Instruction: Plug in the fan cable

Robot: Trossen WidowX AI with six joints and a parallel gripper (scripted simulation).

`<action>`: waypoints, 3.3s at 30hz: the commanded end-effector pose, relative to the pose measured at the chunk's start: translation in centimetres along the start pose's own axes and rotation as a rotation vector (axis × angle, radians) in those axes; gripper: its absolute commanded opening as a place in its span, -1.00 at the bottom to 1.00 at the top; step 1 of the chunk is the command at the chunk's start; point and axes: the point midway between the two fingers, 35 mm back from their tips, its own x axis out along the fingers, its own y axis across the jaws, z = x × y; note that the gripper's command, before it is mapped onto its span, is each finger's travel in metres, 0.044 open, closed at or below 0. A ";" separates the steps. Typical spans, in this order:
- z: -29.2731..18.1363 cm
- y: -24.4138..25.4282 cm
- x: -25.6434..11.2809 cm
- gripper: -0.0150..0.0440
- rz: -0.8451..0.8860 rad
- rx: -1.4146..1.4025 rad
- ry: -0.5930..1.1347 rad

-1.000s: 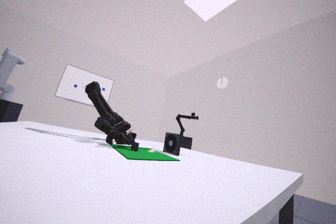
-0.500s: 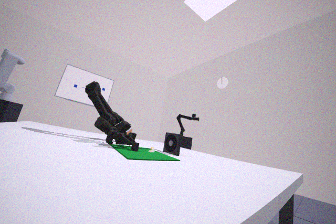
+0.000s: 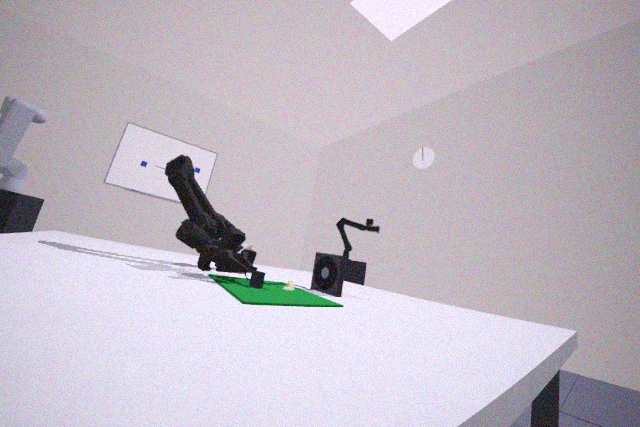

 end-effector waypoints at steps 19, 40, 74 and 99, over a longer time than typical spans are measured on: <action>2.7 -0.3 -6.7 -0.02 0.000 -0.009 -0.003; 3.6 1.1 -7.8 1.00 0.142 0.184 0.134; 3.9 3.0 -6.9 1.00 0.366 0.460 0.799; 6.4 1.9 -6.9 1.00 0.171 0.306 1.241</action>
